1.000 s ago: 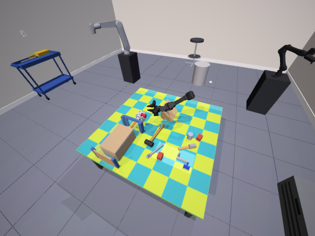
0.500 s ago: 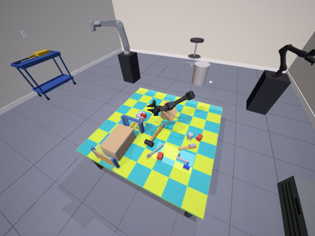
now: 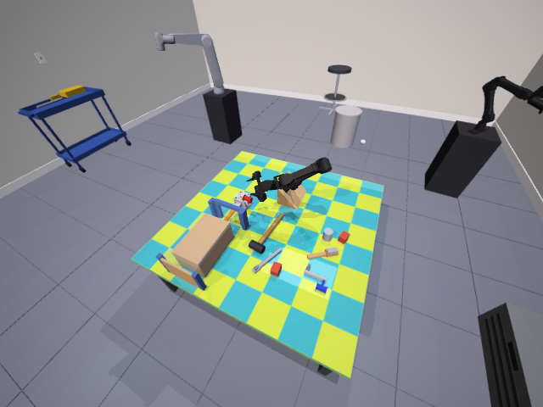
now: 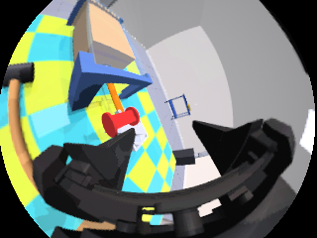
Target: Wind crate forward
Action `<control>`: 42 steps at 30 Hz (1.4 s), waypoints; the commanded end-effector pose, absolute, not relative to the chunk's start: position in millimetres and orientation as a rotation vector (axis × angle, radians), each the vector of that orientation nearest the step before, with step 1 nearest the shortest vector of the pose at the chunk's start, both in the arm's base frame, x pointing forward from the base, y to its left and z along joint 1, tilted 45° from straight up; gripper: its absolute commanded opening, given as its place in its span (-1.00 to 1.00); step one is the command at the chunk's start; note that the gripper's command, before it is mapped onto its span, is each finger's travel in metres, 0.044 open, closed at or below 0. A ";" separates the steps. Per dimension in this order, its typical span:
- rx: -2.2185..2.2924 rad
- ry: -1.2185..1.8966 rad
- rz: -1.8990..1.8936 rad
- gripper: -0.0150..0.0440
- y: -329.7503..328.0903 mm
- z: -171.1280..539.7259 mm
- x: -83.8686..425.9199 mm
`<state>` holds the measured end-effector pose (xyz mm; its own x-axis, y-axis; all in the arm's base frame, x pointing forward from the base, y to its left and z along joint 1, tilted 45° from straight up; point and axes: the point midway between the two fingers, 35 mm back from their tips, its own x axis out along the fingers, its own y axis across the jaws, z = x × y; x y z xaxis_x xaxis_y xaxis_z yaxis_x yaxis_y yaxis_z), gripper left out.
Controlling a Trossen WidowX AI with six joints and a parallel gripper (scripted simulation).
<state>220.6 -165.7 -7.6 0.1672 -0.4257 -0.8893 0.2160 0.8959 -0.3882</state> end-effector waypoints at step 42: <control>2.034 1.663 -1.324 1.00 -201.6 -78.5 228.6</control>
<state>230.6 -224.3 -60.2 -0.0296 0.6717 -0.7402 0.8675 -0.3507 -0.3529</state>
